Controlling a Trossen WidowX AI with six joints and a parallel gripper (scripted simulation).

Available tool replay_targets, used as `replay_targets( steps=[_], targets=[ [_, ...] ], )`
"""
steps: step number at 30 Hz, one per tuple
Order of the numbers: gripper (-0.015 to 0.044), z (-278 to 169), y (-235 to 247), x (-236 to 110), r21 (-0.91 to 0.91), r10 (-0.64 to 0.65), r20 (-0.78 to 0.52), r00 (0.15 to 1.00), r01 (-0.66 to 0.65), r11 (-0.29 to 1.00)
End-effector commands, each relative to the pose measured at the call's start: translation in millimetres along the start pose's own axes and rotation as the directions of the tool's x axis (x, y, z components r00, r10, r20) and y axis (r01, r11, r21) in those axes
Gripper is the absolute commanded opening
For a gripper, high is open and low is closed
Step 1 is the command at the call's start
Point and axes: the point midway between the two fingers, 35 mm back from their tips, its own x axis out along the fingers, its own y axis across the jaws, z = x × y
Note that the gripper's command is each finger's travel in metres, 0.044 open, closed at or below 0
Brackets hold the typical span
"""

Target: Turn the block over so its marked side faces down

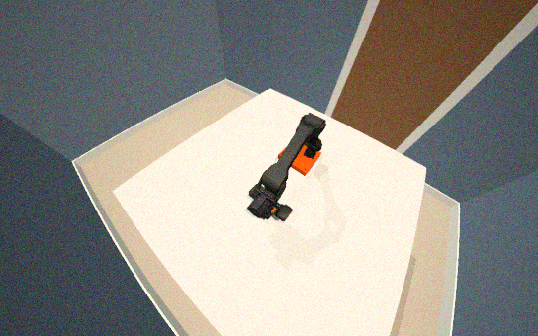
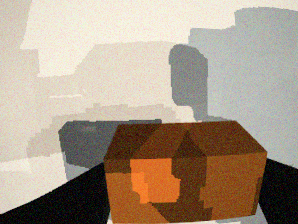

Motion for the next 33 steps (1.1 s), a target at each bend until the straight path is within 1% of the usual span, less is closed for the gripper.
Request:
replay_targets(
  steps=[1, 12, 14, 17, 18, 26, 33],
  targets=[
    [0.0216, -2, 1, 3, -0.002, 0.004, -0.01, 1.0, -0.004, 1.0],
    [0.0142, -2, 1, 3, -0.002, 0.004, -0.01, 1.0, -0.004, 1.0],
    [0.009, -2, 1, 0, -0.002, 0.004, -0.01, 1.0, -0.004, 1.0],
    [0.0011, -1, 1, -18, -0.002, 0.004, -0.01, 1.0, -0.004, 1.0],
    [0.0, -1, 0, -23, -0.002, 0.004, -0.01, 1.0, -0.004, 1.0],
    [0.0, -1, 0, -26, -0.002, 0.003, -0.001, 1.0, -0.003, 1.0],
    [0.0, 2, 1, -21, -0.003, 0.003, 0.091, 0.996, -0.003, 1.0]
  ],
)
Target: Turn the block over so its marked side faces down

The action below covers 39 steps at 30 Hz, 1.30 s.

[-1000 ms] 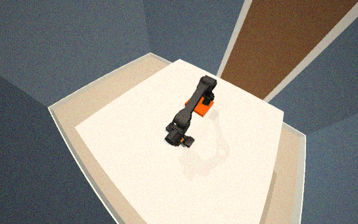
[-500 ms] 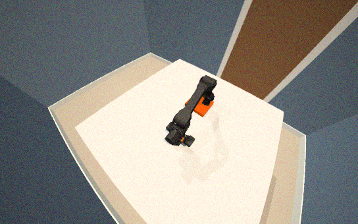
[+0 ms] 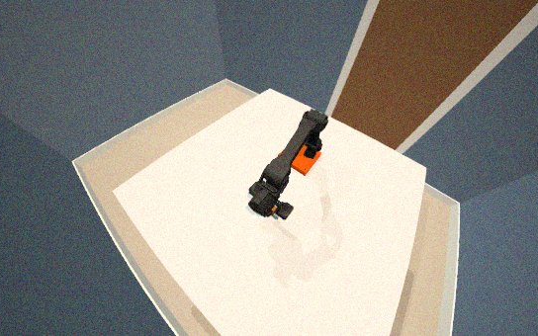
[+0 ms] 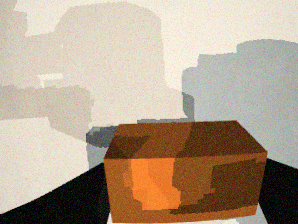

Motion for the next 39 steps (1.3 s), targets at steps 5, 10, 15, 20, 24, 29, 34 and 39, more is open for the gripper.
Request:
replay_targets(
  steps=[5, 10, 15, 20, 24, 29, 34, 39],
  targets=[
    [0.0, -1, 0, 5, -0.003, -0.001, 0.102, 0.995, 0.001, 1.0],
    [0.0, 0, 0, 7, -0.003, -0.001, 0.168, 0.986, 0.001, 1.0],
    [0.0, -1, 0, 9, -0.003, -0.001, 0.234, 0.972, 0.001, 1.0],
    [0.0, -2, 0, 9, -0.002, 0.0, 0.299, 0.954, 0.001, 1.0],
    [0.0, -4, 0, 10, -0.002, 0.0, 0.35, 0.937, 0.001, 1.0],
    [0.0, -7, 0, 9, -0.002, 0.0, 0.412, 0.911, 0.0, 1.0],
    [0.0, -11, 0, 9, -0.001, 0.001, 0.464, 0.886, -0.001, 1.0],
    [0.0, -10, 0, 10, -0.001, 0.001, 0.474, 0.88, -0.001, 1.0]
  ],
)
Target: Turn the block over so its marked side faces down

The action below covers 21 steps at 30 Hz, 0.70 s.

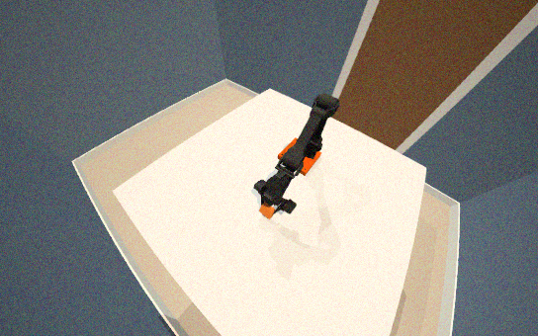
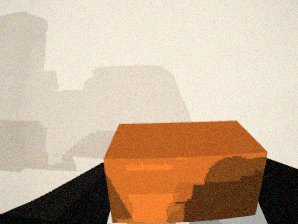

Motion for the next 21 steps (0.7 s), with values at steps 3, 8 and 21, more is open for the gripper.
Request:
replay_targets(
  steps=[3, 8, 21],
  targets=[
    [0.0, -2, -1, 9, 0.004, -0.007, 0.06, 0.998, 0.007, 1.0],
    [0.0, -2, 0, 21, 0.002, -0.007, 0.136, 0.991, 0.007, 1.0],
    [0.0, -9, 0, 38, 0.002, -0.007, 0.325, 0.946, 0.007, 1.0]
  ],
)
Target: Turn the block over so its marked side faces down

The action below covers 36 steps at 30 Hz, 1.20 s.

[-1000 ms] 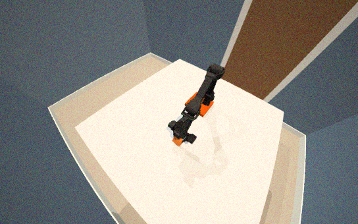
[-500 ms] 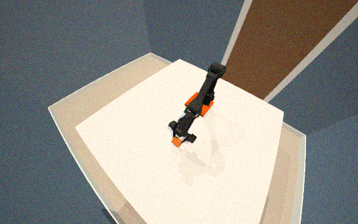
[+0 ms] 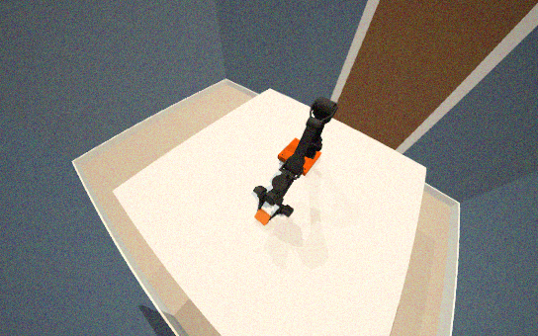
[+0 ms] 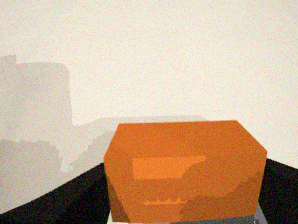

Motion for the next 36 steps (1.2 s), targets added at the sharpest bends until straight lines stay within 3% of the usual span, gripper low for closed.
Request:
replay_targets(
  steps=[1, 16, 35, 36],
  targets=[
    [0.0, -14, -1, 4, -0.004, -0.006, 0.038, 0.999, 0.007, 1.0],
    [0.0, -25, -2, -9, -0.001, -0.006, 0.256, 0.967, 0.007, 1.0],
    [0.0, -24, -2, -13, -0.001, -0.006, 0.297, 0.955, 0.007, 1.0],
    [0.0026, -24, -2, -13, -0.001, -0.006, 0.297, 0.955, 0.007, 1.0]
  ],
)
